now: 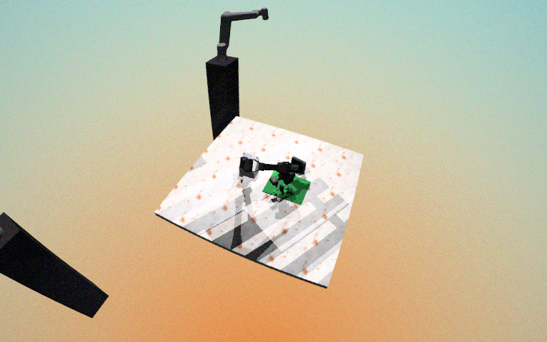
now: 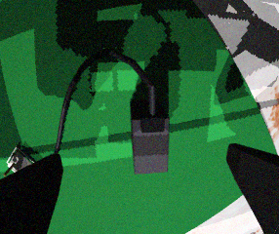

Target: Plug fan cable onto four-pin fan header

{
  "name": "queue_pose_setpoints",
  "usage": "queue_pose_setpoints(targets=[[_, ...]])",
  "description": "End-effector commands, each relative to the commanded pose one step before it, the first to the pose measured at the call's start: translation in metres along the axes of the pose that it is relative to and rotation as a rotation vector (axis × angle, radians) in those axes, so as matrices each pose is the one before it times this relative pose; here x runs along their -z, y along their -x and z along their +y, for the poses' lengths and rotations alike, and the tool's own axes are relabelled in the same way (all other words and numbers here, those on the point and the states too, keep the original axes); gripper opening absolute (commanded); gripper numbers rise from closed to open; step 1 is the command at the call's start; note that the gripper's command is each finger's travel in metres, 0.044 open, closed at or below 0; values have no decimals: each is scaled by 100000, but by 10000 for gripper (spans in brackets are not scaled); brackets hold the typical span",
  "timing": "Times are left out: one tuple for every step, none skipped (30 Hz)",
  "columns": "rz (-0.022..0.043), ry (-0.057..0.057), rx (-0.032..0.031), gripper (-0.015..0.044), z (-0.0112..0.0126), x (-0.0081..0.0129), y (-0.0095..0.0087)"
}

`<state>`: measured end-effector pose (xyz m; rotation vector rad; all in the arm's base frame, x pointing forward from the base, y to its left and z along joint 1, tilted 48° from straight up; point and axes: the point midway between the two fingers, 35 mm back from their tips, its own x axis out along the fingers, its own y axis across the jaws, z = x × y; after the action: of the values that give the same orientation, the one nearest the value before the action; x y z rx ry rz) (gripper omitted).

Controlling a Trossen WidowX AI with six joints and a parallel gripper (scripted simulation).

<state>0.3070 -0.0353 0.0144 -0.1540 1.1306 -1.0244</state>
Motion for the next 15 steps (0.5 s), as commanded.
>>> queue_pose_setpoints(targets=[[52,824,620,440,-71,150,-812],[-6,-1,7,440,-3,0,-163],[-7,-1,9,440,-4,0,-163],[-7,-1,10,440,-5,1,-162],[-8,-1,12,440,-6,1,-162],[-9,-1,14,440,-7,2,-162],[-10,-1,15,440,-8,2,-162],[-10,-1,17,440,-9,3,-161],[-11,-1,18,440,-10,3,-161],[-12,-2,20,440,-11,3,-161],[-12,-2,22,440,-12,4,-160],[-13,-2,23,440,-13,4,-160],[-14,-2,25,440,-14,5,-160],[-14,-2,27,440,-15,5,-159],[-12,-2,22,440,-13,5,-127]])
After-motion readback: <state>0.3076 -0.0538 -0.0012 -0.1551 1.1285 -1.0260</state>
